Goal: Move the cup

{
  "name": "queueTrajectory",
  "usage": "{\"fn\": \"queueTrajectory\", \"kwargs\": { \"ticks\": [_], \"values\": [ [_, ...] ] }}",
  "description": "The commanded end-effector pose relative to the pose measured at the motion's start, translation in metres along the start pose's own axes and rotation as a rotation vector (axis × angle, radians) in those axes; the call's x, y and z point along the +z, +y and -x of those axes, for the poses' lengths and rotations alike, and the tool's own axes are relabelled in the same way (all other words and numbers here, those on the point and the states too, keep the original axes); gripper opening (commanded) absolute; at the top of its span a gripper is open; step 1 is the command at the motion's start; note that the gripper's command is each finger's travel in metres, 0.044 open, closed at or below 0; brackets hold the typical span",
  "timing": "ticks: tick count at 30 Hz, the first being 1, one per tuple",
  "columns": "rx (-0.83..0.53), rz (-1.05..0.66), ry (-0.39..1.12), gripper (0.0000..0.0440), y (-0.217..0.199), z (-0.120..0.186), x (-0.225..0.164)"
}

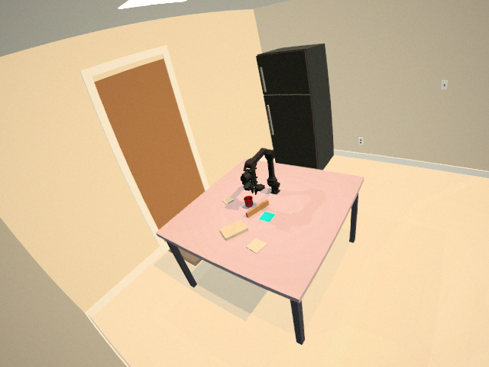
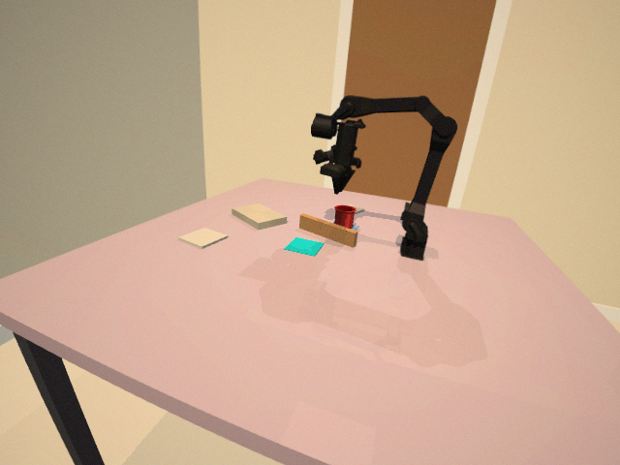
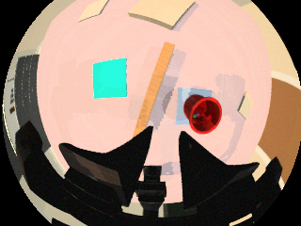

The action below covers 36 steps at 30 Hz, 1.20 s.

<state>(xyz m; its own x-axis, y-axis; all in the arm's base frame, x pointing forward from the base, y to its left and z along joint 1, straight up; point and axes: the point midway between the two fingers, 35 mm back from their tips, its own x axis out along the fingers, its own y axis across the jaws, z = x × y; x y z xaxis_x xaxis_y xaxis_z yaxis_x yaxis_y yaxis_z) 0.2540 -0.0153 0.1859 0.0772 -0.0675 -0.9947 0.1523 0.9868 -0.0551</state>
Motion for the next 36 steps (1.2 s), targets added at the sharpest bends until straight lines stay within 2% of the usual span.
{"fn": "queueTrajectory", "kwargs": {
  "ticks": [1, 23, 36],
  "values": [
    [-0.015, 0.009, 0.041, 0.0136, -0.006, -0.007, -0.001],
    [-0.036, 0.056, 0.146, 0.0177, -0.034, -0.057, -0.004],
    [-0.024, 0.131, 0.189, 0.0186, -0.047, -0.093, -0.01]
  ]
}}
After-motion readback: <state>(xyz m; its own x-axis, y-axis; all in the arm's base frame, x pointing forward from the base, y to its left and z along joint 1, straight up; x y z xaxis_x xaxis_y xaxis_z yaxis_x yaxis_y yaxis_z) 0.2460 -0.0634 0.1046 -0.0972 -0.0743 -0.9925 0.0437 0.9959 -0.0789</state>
